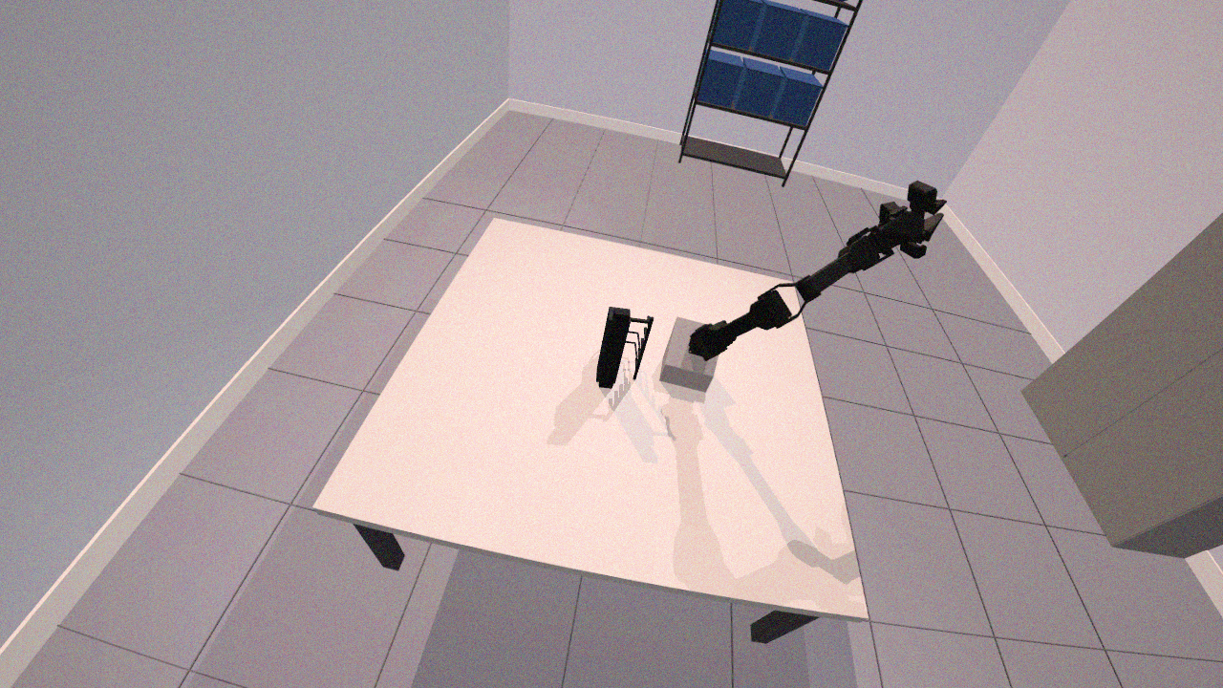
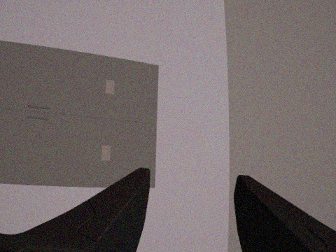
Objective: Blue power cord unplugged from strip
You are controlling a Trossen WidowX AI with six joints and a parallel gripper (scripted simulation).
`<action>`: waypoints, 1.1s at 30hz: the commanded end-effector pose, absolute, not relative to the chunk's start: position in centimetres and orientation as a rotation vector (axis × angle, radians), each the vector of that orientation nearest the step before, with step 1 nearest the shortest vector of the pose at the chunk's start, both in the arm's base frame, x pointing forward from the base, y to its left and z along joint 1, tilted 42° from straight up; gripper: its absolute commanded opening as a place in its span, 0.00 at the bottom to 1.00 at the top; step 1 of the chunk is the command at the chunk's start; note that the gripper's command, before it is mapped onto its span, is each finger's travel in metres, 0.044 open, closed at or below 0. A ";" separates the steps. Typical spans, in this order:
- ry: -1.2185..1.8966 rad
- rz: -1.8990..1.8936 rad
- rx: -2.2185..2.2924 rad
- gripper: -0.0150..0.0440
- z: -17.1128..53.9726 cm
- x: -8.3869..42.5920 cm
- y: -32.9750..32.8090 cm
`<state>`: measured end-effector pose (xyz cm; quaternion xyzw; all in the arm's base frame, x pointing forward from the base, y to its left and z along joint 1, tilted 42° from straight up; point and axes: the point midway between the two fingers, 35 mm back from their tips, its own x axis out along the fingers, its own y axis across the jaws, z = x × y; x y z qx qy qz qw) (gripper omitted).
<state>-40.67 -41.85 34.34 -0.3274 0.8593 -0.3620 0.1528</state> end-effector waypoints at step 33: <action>1.017 -0.635 -0.066 0.53 11.0 11.6 -47.3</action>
